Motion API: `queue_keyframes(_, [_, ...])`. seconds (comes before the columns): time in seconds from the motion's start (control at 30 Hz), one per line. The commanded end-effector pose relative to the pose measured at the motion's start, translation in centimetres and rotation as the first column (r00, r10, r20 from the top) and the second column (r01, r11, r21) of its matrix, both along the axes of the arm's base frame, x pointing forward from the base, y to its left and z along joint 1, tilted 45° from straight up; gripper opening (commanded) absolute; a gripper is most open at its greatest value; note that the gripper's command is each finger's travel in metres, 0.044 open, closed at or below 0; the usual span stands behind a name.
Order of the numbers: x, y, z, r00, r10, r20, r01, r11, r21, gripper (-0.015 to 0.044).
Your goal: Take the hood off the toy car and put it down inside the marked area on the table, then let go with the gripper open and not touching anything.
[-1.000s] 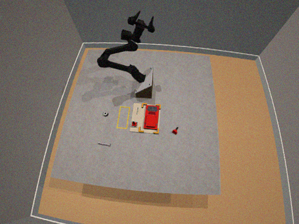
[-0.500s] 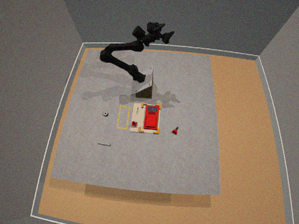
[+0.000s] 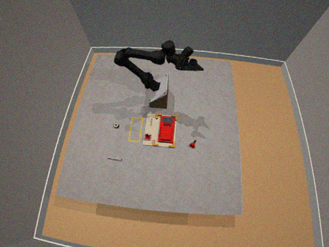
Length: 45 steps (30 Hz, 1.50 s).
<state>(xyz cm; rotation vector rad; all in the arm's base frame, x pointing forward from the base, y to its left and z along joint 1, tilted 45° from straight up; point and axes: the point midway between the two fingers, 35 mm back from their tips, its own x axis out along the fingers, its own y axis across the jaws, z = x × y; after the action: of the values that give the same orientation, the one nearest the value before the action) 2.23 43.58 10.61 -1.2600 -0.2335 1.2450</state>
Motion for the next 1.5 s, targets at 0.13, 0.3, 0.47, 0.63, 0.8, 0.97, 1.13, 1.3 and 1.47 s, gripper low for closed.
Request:
queue_keyframes(0.13, [10.3, -2.7, -5.8, 0.879, -0.451, -0.156, 0.421, 0.887, -0.191, 0.0440])
queue_keyframes(0.3, [15.6, -6.2, -8.9, 0.686, -0.701, -0.194, 0.639, 0.708, -0.301, 0.0440])
queue_keyframes(0.47, [20.2, -10.8, -11.5, 0.418, -0.889, -0.187, 0.797, 0.458, -0.395, 0.0440])
queue_keyframes(0.63, [23.7, -16.3, -13.5, 0.095, -0.987, -0.132, 0.877, 0.146, -0.458, 0.0440])
queue_keyframes(0.8, [26.3, -22.5, -14.8, -0.256, -0.966, -0.035, 0.857, -0.210, -0.470, 0.0440])
queue_keyframes(0.97, [27.9, -28.3, -15.3, -0.548, -0.834, 0.067, 0.742, -0.521, -0.423, 0.0440])
queue_keyframes(1.13, [28.1, -29.0, -15.4, -0.582, -0.809, 0.080, 0.720, -0.559, -0.412, 0.0440])
queue_keyframes(1.3, [28.4, -28.9, -15.4, -0.582, -0.809, 0.080, 0.720, -0.559, -0.412, 0.0440])
queue_keyframes(1.47, [28.4, -29.0, -15.6, -0.582, -0.809, 0.080, 0.720, -0.559, -0.412, 0.0440])
